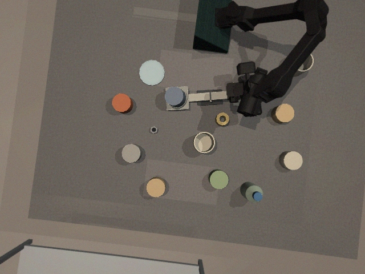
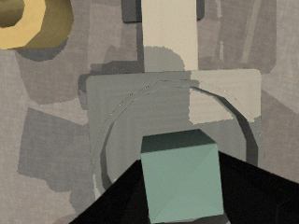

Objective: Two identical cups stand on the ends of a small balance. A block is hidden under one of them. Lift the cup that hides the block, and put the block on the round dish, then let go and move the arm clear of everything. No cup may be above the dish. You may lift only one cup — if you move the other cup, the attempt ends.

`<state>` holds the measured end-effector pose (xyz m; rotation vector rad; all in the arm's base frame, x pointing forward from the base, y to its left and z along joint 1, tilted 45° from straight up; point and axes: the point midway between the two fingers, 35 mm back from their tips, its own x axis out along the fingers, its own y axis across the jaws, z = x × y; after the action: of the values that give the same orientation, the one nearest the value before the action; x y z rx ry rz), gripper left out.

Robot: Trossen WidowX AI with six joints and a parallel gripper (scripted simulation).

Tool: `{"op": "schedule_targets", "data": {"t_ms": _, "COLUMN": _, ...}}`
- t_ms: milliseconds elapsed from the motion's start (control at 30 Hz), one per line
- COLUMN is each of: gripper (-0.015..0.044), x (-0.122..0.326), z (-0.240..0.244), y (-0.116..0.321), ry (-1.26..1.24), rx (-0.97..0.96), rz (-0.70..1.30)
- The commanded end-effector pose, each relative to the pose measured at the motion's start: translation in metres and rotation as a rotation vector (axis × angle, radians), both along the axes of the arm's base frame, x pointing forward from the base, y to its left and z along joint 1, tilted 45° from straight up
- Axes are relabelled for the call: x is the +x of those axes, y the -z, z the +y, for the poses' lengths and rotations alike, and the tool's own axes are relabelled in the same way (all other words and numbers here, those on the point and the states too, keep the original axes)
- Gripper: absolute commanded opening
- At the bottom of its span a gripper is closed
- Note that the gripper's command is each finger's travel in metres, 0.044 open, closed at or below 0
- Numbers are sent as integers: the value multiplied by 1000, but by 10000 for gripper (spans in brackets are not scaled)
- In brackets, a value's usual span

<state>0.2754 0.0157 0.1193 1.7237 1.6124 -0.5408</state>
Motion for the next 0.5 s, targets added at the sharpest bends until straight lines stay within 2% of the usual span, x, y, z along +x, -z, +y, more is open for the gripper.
{"op": "schedule_targets", "data": {"t_ms": 0, "gripper": 108, "x": 0, "z": 1, "y": 0, "ry": 4, "rx": 5, "rz": 4}}
{"op": "schedule_targets", "data": {"t_ms": 133, "gripper": 3, "x": 0, "z": -5, "y": -5, "ry": 8, "rx": 2, "rz": 1}}
{"op": "schedule_targets", "data": {"t_ms": 467, "gripper": 0, "x": -7, "z": -44, "y": -45, "ry": 34, "rx": -15, "rz": -18}}
